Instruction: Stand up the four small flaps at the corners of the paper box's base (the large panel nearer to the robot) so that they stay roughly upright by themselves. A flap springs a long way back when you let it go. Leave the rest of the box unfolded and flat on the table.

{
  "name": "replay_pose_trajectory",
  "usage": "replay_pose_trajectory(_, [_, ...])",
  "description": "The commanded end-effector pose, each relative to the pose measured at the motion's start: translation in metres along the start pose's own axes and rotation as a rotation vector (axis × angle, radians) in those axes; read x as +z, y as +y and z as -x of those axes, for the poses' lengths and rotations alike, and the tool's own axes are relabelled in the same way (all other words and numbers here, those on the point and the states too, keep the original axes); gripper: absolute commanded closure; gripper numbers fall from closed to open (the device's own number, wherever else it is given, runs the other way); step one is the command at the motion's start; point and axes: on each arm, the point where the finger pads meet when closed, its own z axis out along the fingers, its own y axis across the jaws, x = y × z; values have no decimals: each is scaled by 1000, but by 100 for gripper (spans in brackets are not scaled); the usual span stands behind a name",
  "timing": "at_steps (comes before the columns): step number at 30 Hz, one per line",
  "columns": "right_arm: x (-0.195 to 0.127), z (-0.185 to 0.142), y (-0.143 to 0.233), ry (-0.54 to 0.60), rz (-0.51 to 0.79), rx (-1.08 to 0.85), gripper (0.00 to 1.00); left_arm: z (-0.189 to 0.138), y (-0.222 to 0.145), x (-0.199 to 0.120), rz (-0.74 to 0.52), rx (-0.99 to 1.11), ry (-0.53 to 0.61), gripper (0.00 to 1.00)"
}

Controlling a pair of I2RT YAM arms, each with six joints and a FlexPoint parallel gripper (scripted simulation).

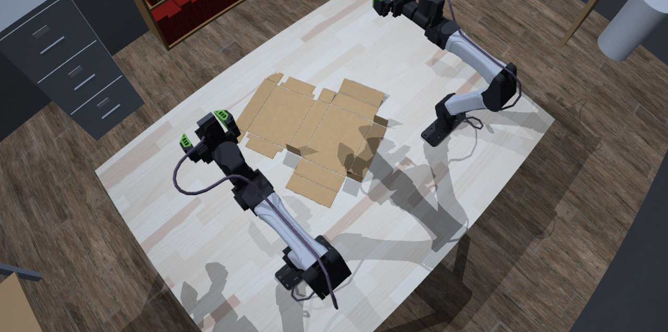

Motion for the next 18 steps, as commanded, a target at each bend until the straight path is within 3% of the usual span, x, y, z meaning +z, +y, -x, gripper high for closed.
replay_pose_trajectory(1, [-1,5,0,-14,-1,-2,0,6,0,-2,-2,-1,-17,0])
replay_pose_trajectory(17, [-1,5,0,-14,-1,-2,0,6,0,-2,-2,-1,-17,0])
replay_pose_trajectory(18, [1,2,7,27,14,-15,23,8,-6,-5,10,-19,11,23])
